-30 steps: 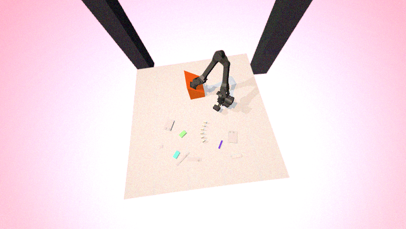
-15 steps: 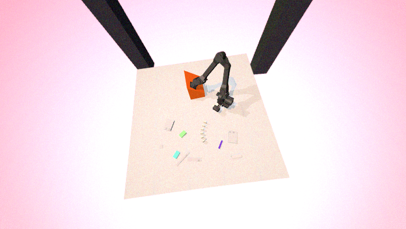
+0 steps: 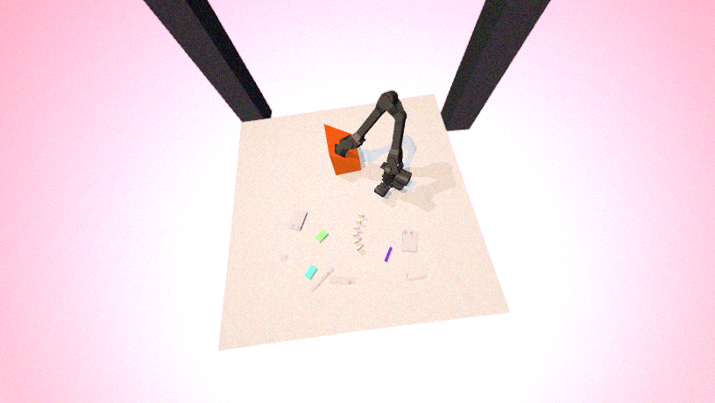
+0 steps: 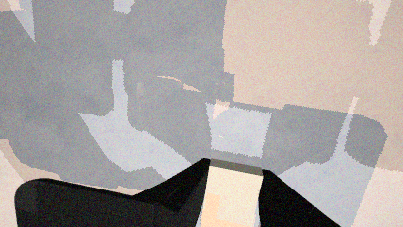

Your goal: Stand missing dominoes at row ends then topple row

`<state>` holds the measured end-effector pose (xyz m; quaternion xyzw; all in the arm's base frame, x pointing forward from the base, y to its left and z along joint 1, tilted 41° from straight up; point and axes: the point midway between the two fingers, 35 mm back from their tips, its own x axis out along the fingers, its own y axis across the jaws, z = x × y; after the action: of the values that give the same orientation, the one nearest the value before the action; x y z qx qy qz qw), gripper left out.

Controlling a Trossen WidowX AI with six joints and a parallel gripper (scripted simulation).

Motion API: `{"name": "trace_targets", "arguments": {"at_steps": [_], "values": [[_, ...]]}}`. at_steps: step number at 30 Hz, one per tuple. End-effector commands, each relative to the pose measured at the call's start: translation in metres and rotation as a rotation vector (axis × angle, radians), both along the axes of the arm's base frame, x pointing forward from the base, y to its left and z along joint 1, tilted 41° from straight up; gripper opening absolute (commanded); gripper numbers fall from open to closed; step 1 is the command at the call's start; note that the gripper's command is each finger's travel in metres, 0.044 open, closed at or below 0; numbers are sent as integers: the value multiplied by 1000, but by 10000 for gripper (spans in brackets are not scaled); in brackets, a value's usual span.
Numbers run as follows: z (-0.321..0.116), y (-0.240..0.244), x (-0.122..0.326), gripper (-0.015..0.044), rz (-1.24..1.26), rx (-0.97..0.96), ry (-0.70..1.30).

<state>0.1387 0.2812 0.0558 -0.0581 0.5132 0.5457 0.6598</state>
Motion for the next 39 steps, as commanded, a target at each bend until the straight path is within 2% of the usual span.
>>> {"name": "trace_targets", "arguments": {"at_steps": [1,6,13,21,32,39], "values": [[-1,-1,0,107,-5,-4,1],[6,-6,1,107,-5,-4,1],[81,-62,13,107,-5,-7,-2],[125,-95,20,107,-4,-10,-3],[127,-95,22,107,-12,-12,3],[130,-85,98,107,-307,-61,259]]}}
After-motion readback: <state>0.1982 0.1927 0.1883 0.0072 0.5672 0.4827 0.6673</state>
